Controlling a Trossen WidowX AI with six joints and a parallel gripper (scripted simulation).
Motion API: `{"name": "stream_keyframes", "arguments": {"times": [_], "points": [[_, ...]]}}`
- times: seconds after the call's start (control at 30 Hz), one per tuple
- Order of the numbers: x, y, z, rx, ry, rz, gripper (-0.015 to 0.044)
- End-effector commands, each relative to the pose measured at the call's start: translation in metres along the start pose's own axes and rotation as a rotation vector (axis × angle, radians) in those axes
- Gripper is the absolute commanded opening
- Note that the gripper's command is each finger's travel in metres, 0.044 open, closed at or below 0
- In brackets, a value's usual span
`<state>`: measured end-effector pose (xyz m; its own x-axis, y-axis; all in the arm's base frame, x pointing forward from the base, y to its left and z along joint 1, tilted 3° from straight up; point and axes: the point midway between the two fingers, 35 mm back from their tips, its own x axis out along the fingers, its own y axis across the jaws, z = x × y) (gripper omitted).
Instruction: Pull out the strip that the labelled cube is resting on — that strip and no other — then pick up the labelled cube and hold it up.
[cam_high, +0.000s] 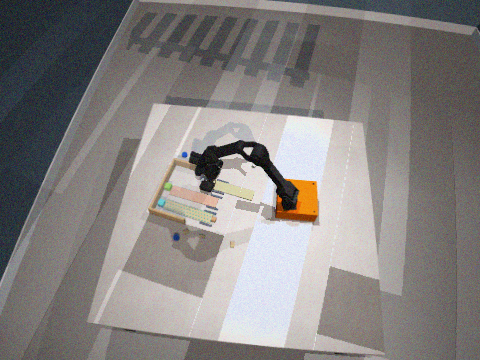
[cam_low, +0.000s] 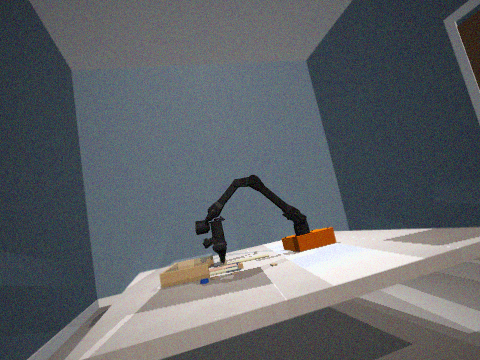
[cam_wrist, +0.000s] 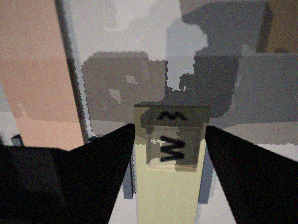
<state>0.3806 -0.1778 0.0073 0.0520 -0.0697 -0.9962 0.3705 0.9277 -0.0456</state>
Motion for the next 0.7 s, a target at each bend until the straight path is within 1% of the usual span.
{"name": "stream_keyframes", "arguments": {"times": [0.0, 0.07, 0.3, 0.43, 0.67], "points": [[-0.001, 0.000, 0.000, 0.000, -0.001, 0.000, 0.0198], [-0.001, 0.000, 0.000, 0.000, -0.001, 0.000, 0.0145], [-0.001, 0.000, 0.000, 0.000, -0.001, 0.000, 0.0098], [-0.003, 0.000, -0.002, 0.000, 0.000, 0.000, 0.0000], [-0.022, 0.002, -0.027, 0.000, 0.001, -0.001, 0.0000]]}}
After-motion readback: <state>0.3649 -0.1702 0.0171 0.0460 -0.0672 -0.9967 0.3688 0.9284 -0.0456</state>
